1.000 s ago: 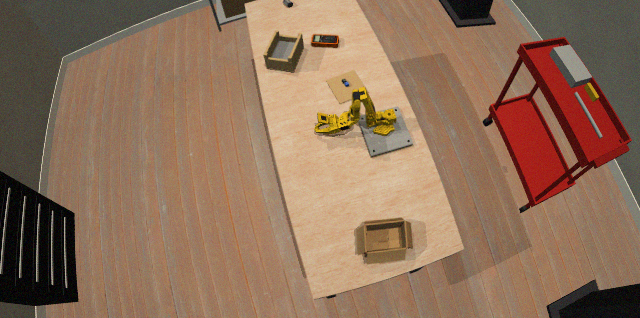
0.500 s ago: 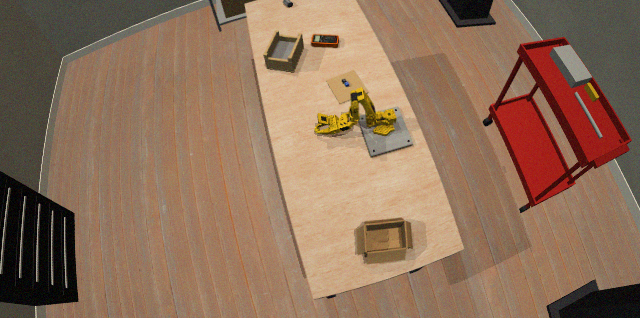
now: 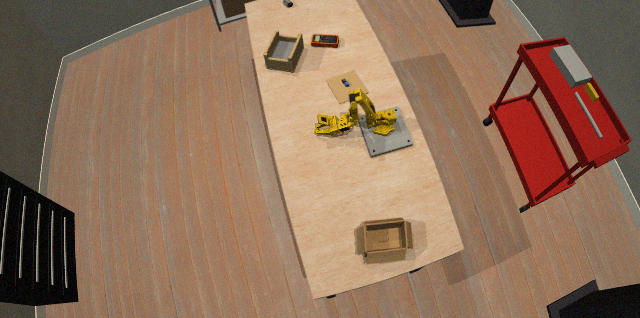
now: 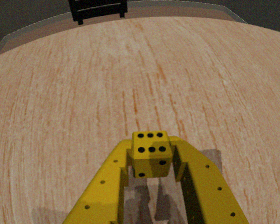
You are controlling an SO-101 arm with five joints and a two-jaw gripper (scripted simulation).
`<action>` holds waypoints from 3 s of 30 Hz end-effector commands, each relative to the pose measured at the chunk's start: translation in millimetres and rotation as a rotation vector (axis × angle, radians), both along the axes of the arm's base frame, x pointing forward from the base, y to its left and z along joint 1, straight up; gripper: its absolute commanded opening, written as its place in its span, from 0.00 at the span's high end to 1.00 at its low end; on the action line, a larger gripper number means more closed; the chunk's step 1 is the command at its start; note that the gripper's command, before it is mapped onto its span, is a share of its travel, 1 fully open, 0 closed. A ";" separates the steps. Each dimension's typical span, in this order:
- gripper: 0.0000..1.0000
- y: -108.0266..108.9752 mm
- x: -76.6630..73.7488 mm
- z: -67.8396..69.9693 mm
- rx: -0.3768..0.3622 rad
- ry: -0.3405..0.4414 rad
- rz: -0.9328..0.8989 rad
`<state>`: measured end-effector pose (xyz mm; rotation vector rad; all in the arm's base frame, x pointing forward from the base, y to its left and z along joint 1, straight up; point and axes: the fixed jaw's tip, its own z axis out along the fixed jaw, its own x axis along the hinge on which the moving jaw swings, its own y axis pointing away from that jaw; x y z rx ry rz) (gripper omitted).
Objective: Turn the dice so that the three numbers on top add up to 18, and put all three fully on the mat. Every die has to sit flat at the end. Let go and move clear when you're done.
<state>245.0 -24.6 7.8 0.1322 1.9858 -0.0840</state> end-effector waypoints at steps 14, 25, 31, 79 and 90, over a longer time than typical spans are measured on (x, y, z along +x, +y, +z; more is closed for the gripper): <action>1.00 -1.7 0.8 -5.0 0.009 -0.010 -0.011; 1.00 -1.7 0.7 -7.7 0.009 -0.010 -0.011; 1.00 -1.7 0.7 -10.9 0.009 -0.010 -0.011; 1.00 -1.6 0.5 -16.3 0.009 -0.010 -0.011; 1.00 -1.6 0.5 -16.9 0.009 -0.010 -0.011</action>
